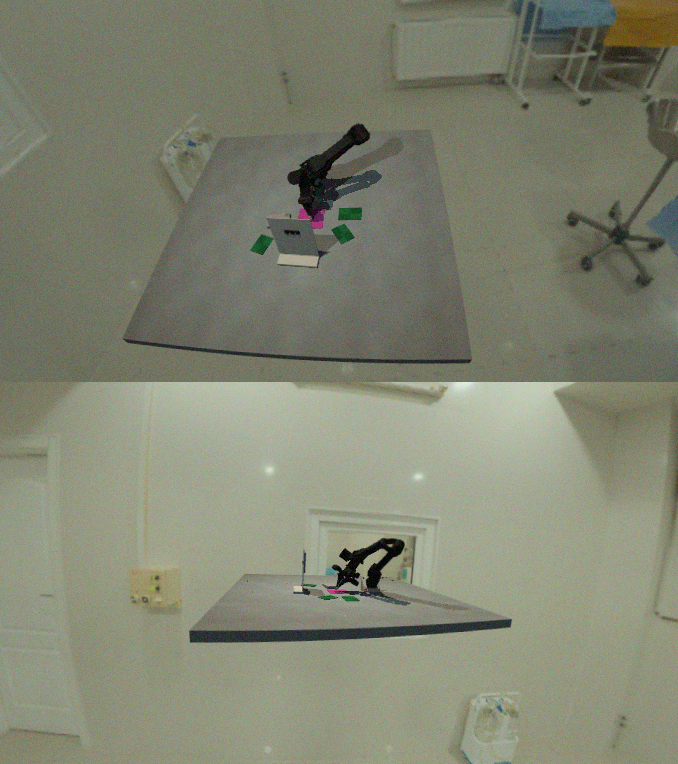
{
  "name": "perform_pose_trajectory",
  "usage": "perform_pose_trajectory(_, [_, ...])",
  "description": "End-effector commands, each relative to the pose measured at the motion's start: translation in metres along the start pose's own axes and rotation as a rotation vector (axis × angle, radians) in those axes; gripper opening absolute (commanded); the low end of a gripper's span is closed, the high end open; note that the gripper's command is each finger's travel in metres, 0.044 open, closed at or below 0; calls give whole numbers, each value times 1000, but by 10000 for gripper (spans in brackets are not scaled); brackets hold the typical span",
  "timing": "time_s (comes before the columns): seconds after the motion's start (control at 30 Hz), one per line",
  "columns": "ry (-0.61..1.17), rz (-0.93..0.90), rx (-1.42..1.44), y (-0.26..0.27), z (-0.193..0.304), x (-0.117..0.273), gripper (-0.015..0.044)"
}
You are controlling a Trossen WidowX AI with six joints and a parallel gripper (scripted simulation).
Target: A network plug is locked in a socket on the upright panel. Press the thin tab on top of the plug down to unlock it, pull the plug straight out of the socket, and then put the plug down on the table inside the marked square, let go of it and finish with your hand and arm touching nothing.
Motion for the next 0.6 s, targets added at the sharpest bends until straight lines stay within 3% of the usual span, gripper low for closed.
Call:
perform_pose_trajectory(0.0, [2, 0, 0, 4, -1, -4, 0])
perform_pose_trajectory(0.57, [2, -2, 0, 6, -2, -9, 0])
Point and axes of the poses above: the point midway between the two fingers, 35 mm back from their tips, its own x axis back along the fingers, its own y axis across the jaws, z = x × y, the point moved 4 cm from there along x, back along the fingers, and after that the axes turned 1 degree about -x, right-handed, at the moved point
